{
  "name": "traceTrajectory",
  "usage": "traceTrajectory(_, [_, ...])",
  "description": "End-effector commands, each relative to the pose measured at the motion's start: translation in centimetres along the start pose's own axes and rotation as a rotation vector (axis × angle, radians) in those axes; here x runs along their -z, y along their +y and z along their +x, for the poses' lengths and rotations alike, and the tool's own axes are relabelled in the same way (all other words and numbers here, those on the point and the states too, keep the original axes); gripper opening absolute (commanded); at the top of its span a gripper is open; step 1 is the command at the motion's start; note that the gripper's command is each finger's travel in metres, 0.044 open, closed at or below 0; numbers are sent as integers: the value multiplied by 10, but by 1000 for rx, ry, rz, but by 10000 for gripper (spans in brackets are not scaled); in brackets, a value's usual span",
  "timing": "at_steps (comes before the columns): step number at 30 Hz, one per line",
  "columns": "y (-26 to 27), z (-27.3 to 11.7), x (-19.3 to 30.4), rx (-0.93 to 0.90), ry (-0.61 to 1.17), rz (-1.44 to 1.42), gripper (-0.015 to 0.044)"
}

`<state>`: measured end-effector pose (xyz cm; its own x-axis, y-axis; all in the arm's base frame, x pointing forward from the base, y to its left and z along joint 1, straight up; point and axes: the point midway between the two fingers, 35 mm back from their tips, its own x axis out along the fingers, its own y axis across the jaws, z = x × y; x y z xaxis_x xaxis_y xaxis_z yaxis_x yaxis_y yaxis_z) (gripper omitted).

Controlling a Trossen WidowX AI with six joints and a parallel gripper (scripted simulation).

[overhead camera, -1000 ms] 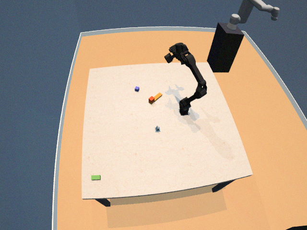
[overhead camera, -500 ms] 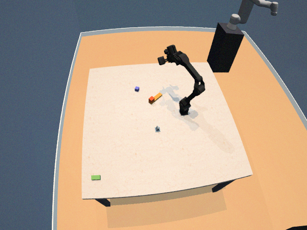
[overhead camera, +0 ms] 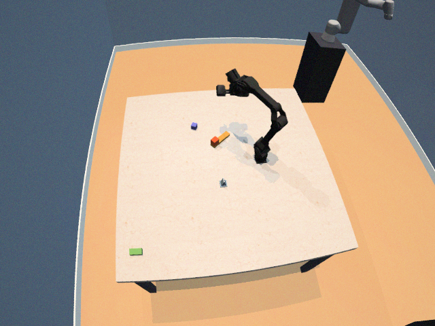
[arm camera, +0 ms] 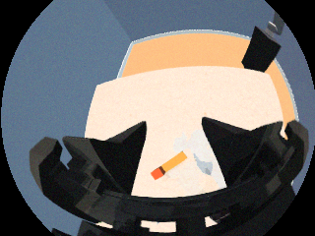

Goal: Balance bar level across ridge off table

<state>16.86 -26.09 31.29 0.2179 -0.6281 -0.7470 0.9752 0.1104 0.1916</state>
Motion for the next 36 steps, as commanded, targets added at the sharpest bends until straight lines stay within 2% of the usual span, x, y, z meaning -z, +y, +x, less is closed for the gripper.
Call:
traceTrajectory(1, [4, 15, 16, 13, 74, 70, 315])
traceTrajectory(18, [20, 52, 86, 137, 340, 450, 315])
traceTrajectory(36, [24, 72, 161, 438, 528, 836, 315])
